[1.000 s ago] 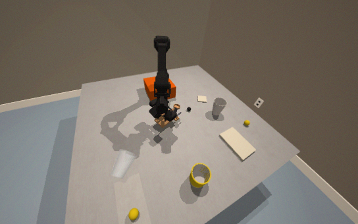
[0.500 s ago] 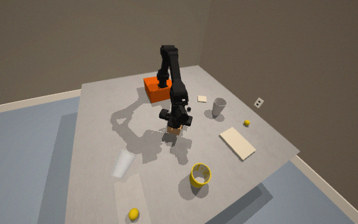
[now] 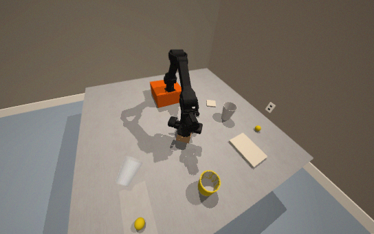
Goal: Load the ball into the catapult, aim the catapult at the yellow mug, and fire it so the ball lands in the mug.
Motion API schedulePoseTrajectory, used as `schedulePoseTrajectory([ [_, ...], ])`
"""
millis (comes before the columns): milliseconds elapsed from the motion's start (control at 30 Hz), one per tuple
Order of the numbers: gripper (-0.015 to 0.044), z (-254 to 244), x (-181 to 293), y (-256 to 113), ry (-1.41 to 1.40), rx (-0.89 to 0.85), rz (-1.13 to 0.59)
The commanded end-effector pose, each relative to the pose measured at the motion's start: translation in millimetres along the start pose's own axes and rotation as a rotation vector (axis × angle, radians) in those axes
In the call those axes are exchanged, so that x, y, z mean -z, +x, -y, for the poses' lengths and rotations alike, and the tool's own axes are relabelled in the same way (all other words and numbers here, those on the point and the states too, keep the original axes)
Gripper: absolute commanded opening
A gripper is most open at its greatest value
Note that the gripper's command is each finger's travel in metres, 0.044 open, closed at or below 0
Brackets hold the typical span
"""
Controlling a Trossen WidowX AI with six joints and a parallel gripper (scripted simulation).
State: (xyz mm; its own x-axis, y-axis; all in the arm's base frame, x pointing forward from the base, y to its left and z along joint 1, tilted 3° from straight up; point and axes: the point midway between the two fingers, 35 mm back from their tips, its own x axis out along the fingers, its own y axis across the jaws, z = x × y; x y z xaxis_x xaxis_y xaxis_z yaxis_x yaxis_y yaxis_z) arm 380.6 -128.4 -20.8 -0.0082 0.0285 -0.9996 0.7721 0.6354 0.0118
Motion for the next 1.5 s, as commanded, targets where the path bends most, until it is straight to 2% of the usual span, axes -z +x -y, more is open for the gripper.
schedulePoseTrajectory([
  [0, 0.0, -1.8, -0.7, 2.2, -0.006, -0.01, 0.006],
  [533, 0.0, -2.4, -0.5, 28.4, -0.006, -0.01, 0.006],
  [733, 0.0, -0.5, 0.3, 27.5, -0.003, 0.001, -0.001],
  [1167, 0.0341, -0.5, 0.3, 27.5, -0.003, 0.001, -0.001],
  [1267, 0.042, -1.5, -1.4, 4.0, -0.003, 0.001, -0.001],
  [1300, 0.044, -1.6, -1.8, -13.3, -0.003, 0.001, -0.001],
  [1400, 0.044, 0.5, 1.1, -62.1, -0.003, 0.001, -0.001],
  [1467, 0.044, 1.4, 2.6, -72.8, -0.003, 0.001, -0.002],
])
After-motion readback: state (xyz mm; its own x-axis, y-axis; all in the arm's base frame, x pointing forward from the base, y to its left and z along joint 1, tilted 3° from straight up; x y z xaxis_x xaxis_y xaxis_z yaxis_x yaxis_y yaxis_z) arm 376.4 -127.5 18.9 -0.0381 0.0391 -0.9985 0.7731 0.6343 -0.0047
